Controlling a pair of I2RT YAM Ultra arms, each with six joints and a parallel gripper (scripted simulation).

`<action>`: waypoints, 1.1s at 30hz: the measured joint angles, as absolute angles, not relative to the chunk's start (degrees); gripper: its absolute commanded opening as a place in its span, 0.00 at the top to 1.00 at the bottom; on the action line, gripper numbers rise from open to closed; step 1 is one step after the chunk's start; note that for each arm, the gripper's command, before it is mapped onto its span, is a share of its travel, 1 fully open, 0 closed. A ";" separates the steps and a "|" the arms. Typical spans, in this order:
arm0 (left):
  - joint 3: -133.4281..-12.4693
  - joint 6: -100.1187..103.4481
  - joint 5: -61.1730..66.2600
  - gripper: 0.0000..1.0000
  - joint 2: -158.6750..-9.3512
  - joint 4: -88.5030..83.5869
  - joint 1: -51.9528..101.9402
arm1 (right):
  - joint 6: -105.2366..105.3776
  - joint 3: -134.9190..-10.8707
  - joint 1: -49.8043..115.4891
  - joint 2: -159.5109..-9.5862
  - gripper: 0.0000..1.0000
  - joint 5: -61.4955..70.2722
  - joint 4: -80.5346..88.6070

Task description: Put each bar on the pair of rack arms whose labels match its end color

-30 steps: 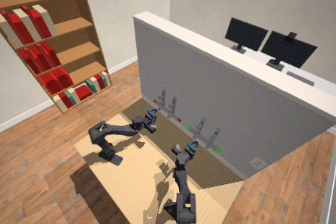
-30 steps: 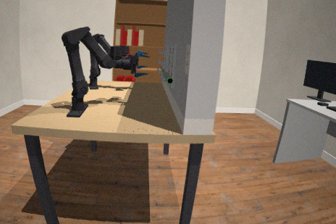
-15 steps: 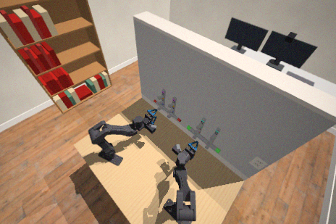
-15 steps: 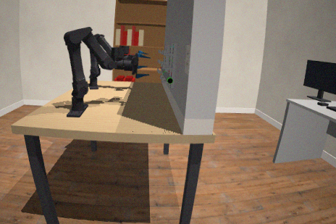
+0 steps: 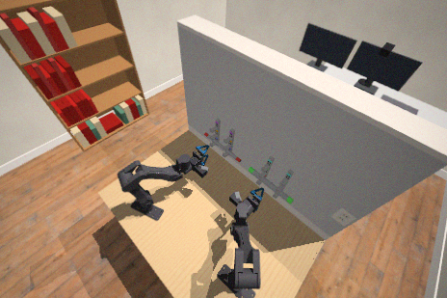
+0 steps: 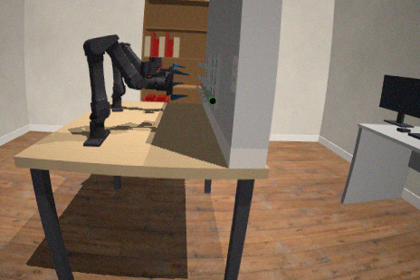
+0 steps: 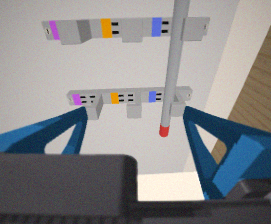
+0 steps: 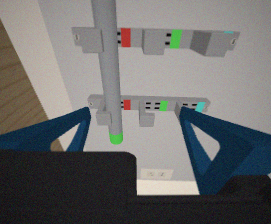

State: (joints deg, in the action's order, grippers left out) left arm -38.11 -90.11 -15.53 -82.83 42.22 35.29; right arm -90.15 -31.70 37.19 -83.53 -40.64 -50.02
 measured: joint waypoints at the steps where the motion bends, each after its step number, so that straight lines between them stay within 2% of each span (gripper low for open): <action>1: -38.11 -90.11 -15.53 0.00 -82.83 42.22 35.29 | -90.15 -31.59 37.12 -83.81 0.00 -40.60 -50.28; 33: -38.11 -90.11 -15.53 0.00 -82.83 42.22 35.29 | -90.15 -31.24 35.57 -91.50 0.00 -39.03 -58.57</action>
